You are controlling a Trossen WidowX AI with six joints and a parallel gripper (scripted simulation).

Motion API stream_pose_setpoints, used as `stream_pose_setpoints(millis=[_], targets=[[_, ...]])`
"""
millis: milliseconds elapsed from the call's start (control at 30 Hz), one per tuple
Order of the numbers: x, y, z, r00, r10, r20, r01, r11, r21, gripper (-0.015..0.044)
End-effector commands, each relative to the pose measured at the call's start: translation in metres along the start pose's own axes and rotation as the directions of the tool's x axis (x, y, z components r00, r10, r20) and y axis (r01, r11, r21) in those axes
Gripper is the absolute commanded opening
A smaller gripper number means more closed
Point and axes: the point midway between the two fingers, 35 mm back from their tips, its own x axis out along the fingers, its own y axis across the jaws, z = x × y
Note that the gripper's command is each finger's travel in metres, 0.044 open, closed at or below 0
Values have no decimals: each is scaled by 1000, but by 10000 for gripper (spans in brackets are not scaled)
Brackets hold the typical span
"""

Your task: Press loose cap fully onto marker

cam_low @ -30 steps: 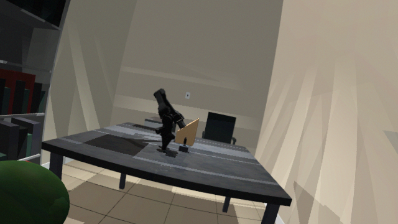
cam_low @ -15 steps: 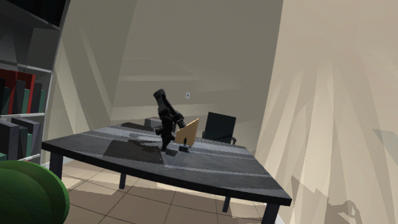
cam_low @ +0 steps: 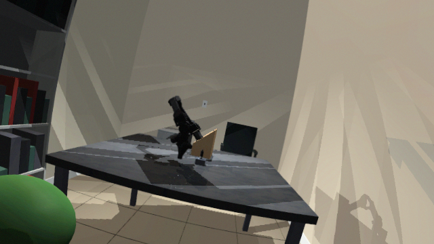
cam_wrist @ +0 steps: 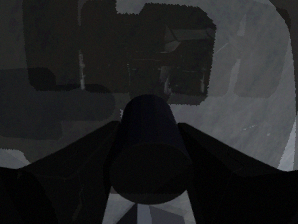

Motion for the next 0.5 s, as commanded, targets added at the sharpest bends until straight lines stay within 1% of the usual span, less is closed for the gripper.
stream_pose_setpoints(millis=[0,133,267,467], targets=[[-18,1,2,1000,6,2,-6,1000,10,0],[-31,0,2,1000,6,2,-6,1000,10,0],[-33,0,1,1000,6,2,-6,1000,9,0],[-42,5,-21,1000,14,-7,-14,1000,8,0]])
